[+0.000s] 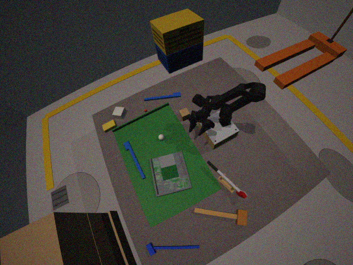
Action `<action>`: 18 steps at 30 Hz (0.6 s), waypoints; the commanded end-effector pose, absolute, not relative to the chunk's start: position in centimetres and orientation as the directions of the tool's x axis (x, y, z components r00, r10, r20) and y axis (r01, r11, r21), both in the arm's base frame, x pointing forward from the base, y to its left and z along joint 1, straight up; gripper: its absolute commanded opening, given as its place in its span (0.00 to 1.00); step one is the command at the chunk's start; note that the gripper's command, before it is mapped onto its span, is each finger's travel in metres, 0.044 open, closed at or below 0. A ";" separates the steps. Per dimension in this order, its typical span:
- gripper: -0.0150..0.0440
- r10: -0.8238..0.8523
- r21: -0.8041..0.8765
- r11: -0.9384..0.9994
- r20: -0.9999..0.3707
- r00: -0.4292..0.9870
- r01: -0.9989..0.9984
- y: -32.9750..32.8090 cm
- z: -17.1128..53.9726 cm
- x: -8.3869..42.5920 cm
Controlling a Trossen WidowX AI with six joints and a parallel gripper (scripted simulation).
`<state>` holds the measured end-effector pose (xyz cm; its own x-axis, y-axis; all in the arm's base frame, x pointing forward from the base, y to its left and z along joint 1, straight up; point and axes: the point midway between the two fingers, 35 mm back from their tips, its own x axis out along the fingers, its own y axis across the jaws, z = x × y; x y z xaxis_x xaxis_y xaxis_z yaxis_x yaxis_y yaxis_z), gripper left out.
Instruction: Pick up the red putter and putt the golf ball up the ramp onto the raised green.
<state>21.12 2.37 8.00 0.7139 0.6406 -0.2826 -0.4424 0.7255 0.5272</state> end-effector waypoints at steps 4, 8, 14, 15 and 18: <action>1.00 0.678 0.472 0.724 -0.357 0.643 -0.503 3.6 7.8 22.0; 1.00 0.716 0.373 0.690 -0.478 0.509 -0.621 6.1 7.4 23.2; 1.00 0.703 0.229 0.544 -0.650 0.289 -0.807 10.5 6.7 24.1; 1.00 0.692 0.206 0.508 -0.676 0.253 -0.836 11.4 6.6 24.1; 1.00 0.642 0.141 0.379 -0.752 0.150 -0.915 13.9 6.2 23.9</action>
